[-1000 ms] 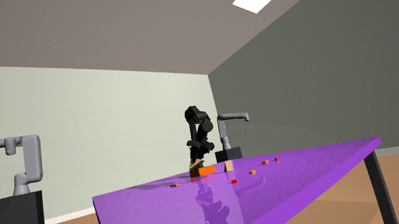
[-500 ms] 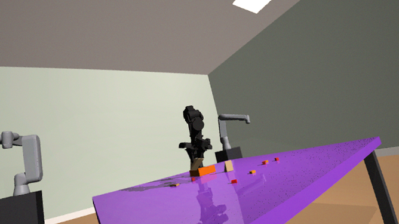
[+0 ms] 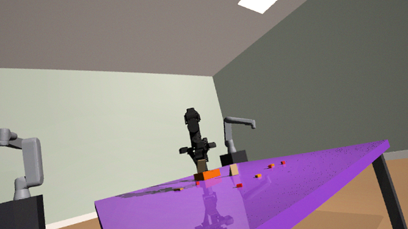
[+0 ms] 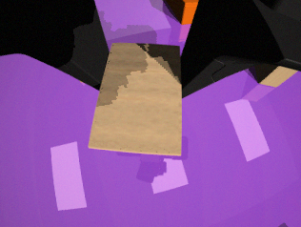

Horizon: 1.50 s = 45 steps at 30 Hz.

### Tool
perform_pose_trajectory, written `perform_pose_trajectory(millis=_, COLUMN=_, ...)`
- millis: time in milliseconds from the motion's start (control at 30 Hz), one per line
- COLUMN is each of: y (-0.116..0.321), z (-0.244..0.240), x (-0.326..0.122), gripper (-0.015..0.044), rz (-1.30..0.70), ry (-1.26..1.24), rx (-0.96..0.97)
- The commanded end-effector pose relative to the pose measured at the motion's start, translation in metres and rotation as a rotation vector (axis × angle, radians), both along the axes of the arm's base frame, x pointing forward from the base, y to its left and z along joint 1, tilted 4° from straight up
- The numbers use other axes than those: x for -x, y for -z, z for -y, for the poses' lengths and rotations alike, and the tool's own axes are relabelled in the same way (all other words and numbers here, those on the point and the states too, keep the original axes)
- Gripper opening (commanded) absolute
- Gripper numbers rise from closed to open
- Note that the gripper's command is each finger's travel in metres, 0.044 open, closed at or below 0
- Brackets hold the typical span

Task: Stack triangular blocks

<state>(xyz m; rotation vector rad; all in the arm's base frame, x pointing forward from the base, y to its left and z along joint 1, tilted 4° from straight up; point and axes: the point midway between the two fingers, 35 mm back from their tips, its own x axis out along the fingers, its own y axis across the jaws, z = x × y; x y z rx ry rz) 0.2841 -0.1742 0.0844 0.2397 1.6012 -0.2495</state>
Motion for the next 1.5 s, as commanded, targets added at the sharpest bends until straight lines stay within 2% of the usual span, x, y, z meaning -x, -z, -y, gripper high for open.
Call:
perform_pose_trajectory(millis=0, y=-0.002, z=0.001, x=-0.001, gripper=0.0, rz=0.013, ry=0.058, rx=-0.021)
perform_pose_trajectory(millis=167, y=-0.005, z=-0.006, x=-0.002, gripper=0.0, rz=0.014, ry=0.059, rx=-0.021)
perform_pose_trajectory(millis=767, y=-0.029, z=-0.091, x=-0.002, gripper=0.0, rz=0.018, ry=0.059, rx=-0.025)
perform_pose_trajectory(millis=1467, y=-0.053, z=-0.183, x=0.033, gripper=0.0, rz=0.016, ry=0.059, rx=-0.035)
